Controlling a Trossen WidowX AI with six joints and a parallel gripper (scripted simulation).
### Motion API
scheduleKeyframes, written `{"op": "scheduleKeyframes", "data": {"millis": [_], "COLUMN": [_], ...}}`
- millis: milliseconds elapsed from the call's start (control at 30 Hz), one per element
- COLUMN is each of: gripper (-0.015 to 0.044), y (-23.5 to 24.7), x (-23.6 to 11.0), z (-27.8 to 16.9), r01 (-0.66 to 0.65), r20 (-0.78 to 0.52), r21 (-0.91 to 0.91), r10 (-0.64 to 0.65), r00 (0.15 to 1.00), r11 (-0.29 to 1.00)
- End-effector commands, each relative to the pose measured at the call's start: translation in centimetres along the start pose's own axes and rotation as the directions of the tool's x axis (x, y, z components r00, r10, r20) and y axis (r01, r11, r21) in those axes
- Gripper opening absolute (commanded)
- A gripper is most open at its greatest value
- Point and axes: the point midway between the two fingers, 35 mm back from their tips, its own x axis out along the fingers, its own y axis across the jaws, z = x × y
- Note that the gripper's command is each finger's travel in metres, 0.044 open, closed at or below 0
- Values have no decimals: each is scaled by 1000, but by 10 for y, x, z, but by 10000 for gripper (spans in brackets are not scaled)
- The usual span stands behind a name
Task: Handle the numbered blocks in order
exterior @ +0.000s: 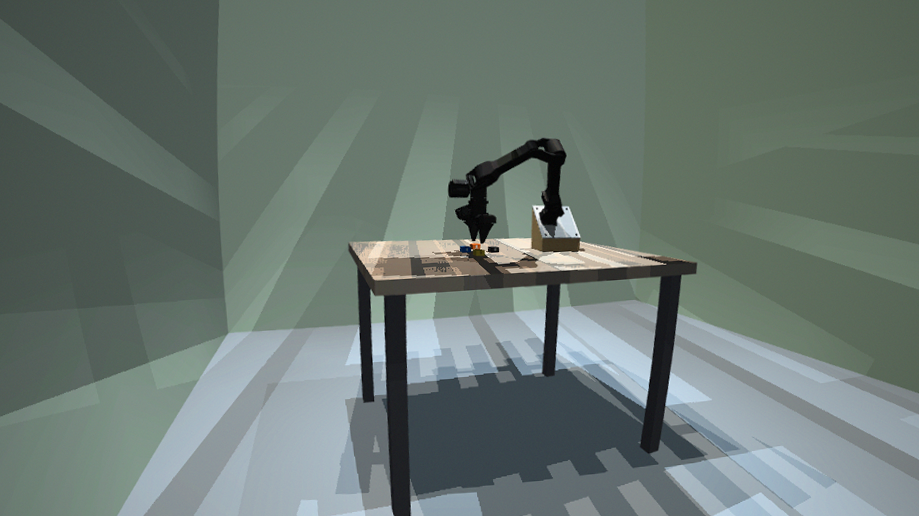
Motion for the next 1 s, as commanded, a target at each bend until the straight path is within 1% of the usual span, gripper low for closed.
{"op": "scheduleKeyframes", "data": {"millis": [0, 67, 100, 200, 233, 600, 667, 800, 867, 967], "gripper": [295, 242, 216, 138, 120, 120, 120, 120, 120, 120], "y": [-1, -1, 0, 0, 0, -3, -25, -93, -105, -105], "x": [-38, -69, -77, -79, -79, -79, -80, -80, -80, -80], "z": [3, 2, 1, 0, 0, 1, 6, 11, 10, 10], "r01": [2, 1, 0, 0, 0, 0, 4, 6, 4, 4], "r20": [5, 4, 4, 4, 4, 4, 4, 5, 5, 5], "r21": [-4, -4, -4, -4, -4, -4, -4, -4, -5, -5], "r10": [-2, -1, 0, 0, 0, 0, -4, -6, -4, -4], "r00": [1000, 1000, 1000, 1000, 1000, 1000, 1000, 1000, 1000, 1000], "r11": [1000, 1000, 1000, 1000, 1000, 1000, 1000, 1000, 1000, 1000]}}
